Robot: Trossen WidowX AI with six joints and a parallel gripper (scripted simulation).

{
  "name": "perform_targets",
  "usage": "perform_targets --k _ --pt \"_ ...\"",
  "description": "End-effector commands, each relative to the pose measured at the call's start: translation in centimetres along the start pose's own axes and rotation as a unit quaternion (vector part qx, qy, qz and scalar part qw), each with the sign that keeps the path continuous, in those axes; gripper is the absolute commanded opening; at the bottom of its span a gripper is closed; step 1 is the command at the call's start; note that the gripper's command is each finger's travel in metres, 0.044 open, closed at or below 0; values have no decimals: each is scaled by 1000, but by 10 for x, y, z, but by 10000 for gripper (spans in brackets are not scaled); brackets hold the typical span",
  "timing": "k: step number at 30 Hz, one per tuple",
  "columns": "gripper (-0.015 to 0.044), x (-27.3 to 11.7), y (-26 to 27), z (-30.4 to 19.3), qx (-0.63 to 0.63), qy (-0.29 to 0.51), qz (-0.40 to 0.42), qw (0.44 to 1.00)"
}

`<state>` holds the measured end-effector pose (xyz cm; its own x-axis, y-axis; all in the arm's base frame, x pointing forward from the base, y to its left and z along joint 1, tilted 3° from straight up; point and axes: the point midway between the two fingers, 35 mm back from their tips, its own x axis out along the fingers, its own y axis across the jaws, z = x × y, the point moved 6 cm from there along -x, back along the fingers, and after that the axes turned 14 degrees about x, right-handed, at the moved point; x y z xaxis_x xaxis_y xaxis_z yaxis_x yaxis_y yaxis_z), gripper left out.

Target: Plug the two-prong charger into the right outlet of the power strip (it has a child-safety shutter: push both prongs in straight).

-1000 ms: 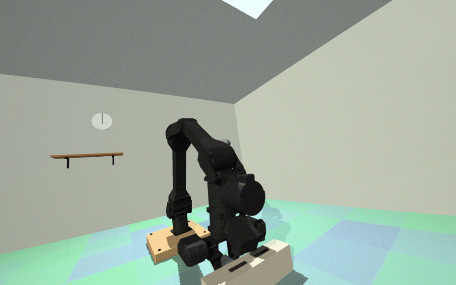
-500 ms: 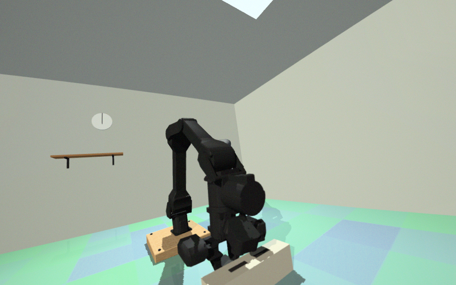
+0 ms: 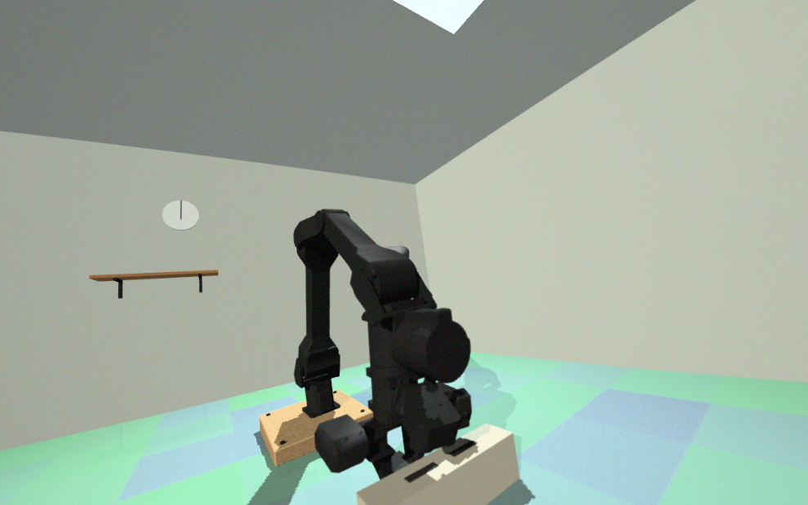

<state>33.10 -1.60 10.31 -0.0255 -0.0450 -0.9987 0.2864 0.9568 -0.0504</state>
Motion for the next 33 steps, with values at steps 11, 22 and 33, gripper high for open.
perform_targets --k 11,22,33 --pt "0 -4 1 6 2 -12 3 1000" --pt "0 -2 2 6 2 -12 3 1000" --pt "26 0 0 0 0 1 0 1000"
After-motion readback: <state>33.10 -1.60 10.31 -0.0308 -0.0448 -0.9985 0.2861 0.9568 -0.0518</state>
